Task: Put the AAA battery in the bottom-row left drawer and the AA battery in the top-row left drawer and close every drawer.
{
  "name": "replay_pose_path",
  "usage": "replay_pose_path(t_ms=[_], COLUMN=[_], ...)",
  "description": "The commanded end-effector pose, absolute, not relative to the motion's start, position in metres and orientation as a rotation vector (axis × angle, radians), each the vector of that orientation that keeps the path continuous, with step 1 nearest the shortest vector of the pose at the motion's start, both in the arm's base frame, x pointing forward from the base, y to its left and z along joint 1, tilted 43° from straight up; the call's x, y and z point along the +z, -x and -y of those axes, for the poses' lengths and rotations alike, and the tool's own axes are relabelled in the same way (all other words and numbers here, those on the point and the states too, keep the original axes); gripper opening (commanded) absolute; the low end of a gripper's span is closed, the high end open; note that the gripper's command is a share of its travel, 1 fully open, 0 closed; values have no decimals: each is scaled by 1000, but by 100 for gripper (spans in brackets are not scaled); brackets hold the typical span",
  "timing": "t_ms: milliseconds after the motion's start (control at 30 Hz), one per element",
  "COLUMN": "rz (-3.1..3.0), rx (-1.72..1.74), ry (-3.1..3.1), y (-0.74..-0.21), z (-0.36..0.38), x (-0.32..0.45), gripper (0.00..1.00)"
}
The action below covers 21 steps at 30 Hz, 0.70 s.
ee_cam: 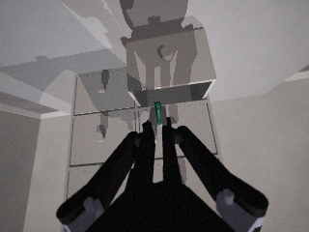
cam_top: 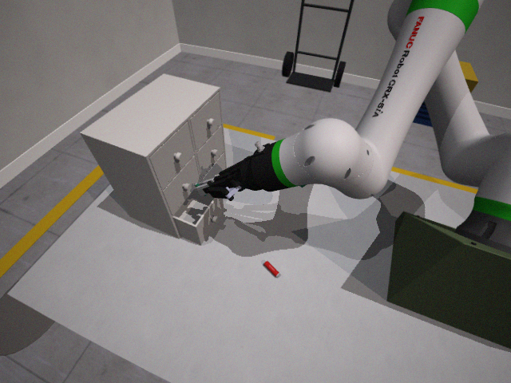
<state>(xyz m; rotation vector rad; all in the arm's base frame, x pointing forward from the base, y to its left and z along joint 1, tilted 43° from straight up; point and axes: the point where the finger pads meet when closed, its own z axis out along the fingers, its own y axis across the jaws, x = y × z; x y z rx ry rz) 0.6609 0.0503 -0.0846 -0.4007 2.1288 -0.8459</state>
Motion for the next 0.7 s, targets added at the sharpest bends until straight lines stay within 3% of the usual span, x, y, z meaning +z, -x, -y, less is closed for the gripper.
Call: replay_pose_path(t_ms=[0, 500, 667], rz=[-2129, -2129, -2129], rx=[-845, -845, -845], ry=[401, 401, 401], y=[-661, -661, -661], z=[-51, -51, -51], x=[-84, -84, -84], gripper=[3, 3, 10])
